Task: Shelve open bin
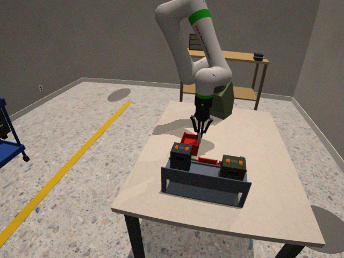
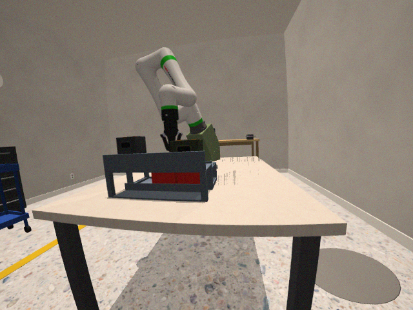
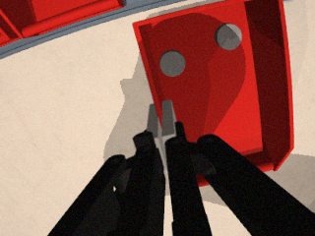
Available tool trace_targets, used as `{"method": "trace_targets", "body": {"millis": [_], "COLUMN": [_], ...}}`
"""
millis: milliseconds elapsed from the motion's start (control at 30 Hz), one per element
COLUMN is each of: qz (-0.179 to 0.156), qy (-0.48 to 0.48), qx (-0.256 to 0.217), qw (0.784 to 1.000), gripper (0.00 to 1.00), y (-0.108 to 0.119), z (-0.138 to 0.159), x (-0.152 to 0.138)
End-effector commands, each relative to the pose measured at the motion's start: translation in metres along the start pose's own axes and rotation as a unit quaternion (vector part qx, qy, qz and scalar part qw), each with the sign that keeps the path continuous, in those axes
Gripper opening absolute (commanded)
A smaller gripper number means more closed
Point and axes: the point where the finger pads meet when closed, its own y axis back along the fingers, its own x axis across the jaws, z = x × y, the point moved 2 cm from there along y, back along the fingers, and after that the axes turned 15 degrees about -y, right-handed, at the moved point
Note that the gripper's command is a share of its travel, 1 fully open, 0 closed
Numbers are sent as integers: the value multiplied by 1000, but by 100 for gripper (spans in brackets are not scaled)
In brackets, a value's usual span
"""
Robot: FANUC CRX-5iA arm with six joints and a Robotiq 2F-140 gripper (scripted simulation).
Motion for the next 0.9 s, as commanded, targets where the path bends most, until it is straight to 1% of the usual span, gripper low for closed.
{"method": "trace_targets", "body": {"millis": [0, 400, 733, 867], "qz": [0, 1, 7, 12], "qy": [0, 0, 0, 0], "qx": [0, -4, -26, -43], "qw": [1000, 1000, 1000, 999], "gripper": [0, 0, 0, 0], "y": [0, 0, 2, 3], "z": [0, -1, -4, -6], "x": [0, 0, -1, -2]}}
